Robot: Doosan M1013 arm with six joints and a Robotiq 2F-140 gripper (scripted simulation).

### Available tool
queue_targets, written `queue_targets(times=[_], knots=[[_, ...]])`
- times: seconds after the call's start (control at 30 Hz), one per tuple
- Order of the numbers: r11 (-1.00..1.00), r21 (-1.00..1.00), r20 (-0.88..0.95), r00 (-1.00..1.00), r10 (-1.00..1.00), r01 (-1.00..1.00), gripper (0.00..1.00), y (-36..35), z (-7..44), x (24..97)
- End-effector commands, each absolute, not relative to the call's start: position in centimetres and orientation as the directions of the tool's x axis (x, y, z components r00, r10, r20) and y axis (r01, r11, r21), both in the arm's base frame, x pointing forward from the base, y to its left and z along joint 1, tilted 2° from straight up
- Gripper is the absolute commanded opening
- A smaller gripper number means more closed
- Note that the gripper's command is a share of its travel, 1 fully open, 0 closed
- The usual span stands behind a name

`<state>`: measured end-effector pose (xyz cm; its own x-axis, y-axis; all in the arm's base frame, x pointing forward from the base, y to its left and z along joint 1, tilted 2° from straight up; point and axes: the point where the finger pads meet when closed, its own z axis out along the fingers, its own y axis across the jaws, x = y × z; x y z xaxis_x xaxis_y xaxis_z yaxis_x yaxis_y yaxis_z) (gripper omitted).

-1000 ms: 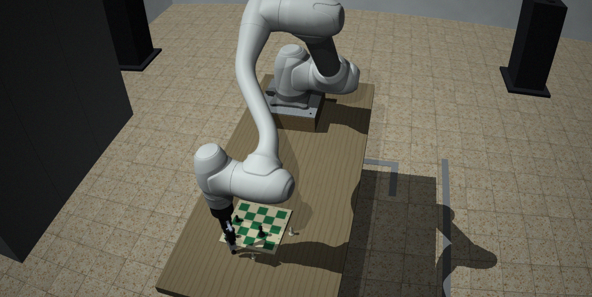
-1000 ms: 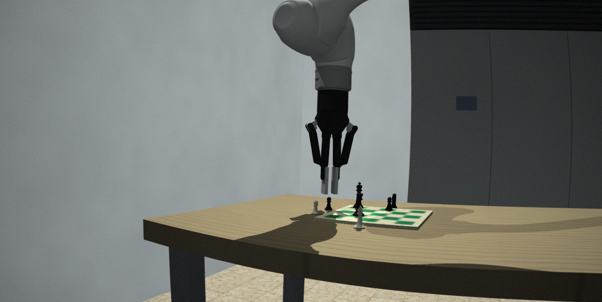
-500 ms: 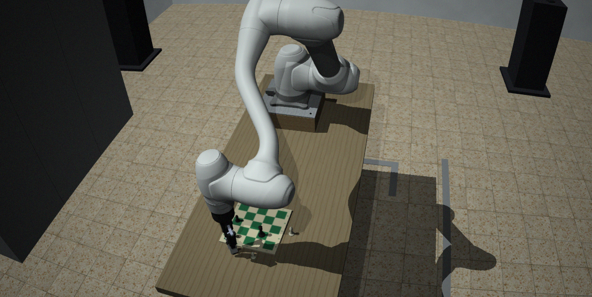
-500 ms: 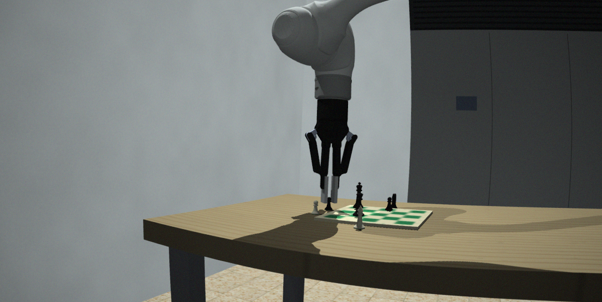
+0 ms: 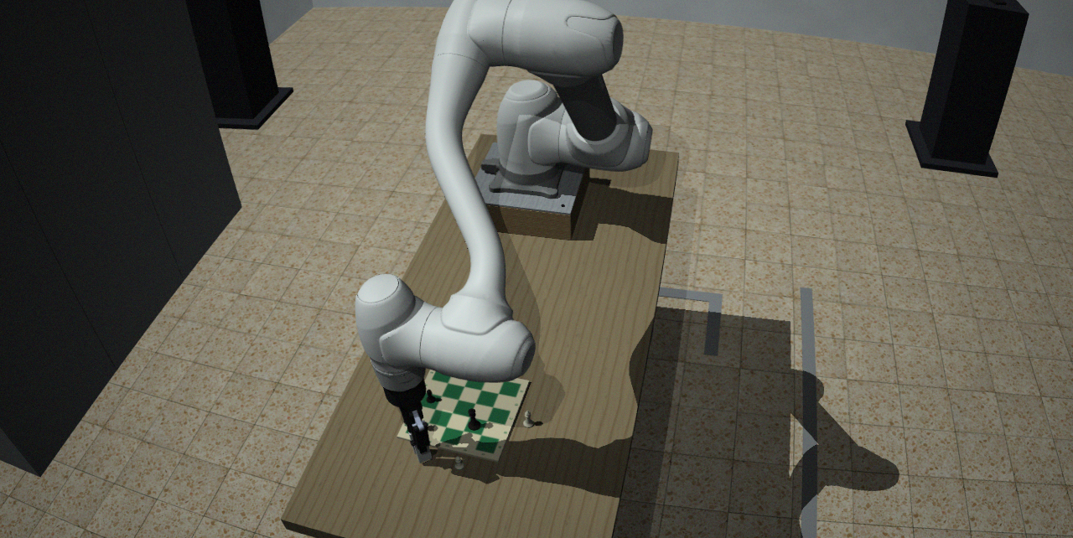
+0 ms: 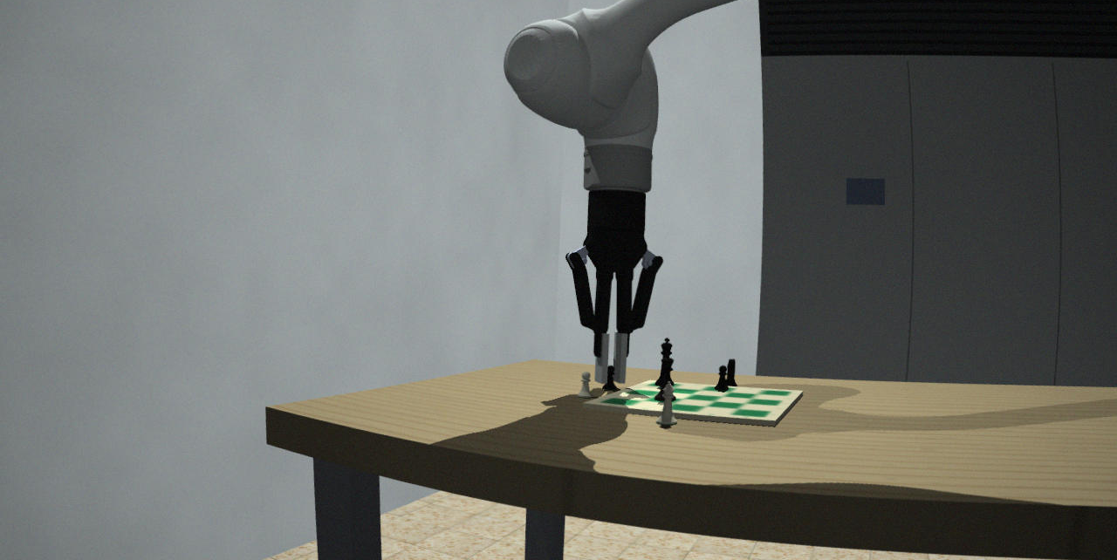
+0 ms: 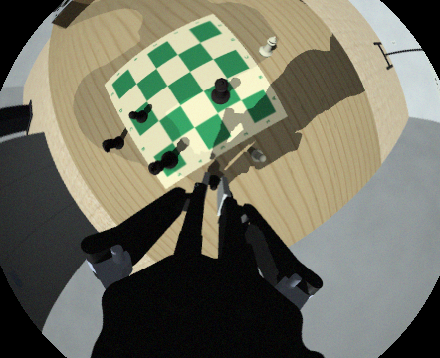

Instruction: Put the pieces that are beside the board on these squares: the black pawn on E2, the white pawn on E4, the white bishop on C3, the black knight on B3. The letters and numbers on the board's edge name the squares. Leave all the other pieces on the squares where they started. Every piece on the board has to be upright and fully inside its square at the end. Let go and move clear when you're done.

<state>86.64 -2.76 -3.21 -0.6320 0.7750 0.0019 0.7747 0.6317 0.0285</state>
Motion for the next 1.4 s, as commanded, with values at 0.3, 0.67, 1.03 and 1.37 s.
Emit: queue_targets(times=[0.3, 0.67, 1.03, 1.37], knots=[[0.634, 0.030, -0.001, -0.635, 0.773, 0.772, 0.20, -2.36, -3.48, 86.65], [0.634, 0.030, -0.001, -0.635, 0.773, 0.772, 0.20, -2.36, -3.48, 86.65], [0.634, 0.030, -0.001, -0.635, 0.773, 0.772, 0.00, -2.36, -3.48, 86.65], [0.634, 0.030, -0.001, -0.635, 0.773, 0.772, 0.00, -2.36, -3.48, 86.65]])
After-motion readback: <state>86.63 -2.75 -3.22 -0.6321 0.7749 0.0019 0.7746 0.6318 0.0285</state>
